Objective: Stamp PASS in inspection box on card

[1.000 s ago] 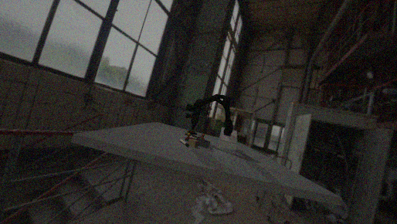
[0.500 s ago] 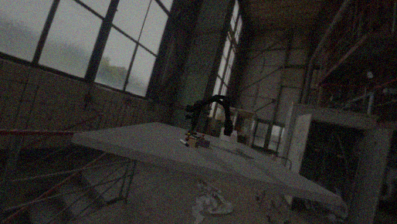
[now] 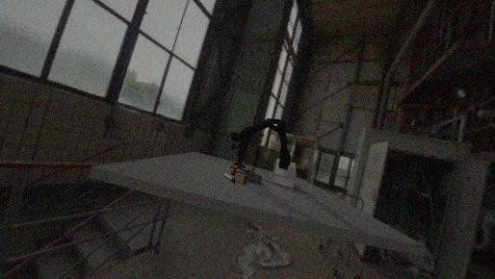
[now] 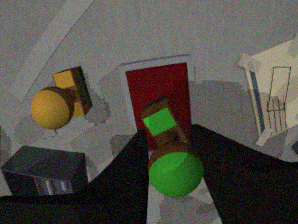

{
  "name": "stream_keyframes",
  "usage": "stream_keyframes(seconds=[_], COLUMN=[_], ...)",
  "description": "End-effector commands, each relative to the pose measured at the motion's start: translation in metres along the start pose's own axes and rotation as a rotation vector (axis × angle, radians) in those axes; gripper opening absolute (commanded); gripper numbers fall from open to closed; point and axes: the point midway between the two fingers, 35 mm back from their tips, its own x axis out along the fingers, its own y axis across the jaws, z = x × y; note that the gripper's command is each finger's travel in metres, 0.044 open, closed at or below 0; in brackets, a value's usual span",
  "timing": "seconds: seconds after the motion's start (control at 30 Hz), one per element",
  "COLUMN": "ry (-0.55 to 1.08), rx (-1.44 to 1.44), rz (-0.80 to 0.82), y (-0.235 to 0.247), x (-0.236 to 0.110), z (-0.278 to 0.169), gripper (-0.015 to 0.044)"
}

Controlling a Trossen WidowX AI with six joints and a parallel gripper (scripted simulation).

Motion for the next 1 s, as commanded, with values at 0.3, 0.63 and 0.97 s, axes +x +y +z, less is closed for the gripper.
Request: stream_keyframes(seconds=[0.3, 0.63, 0.97], ry=[0.001, 0.001, 0.001], rx=[0.003, 0.003, 0.002], rz=[0.004, 0.006, 0.008], y=[0.000, 0.000, 0.000], x=[0.009, 0.015, 0.022], z=[-0.001, -0.001, -0.002], gripper=[0.0000, 0.0000, 0.0000])
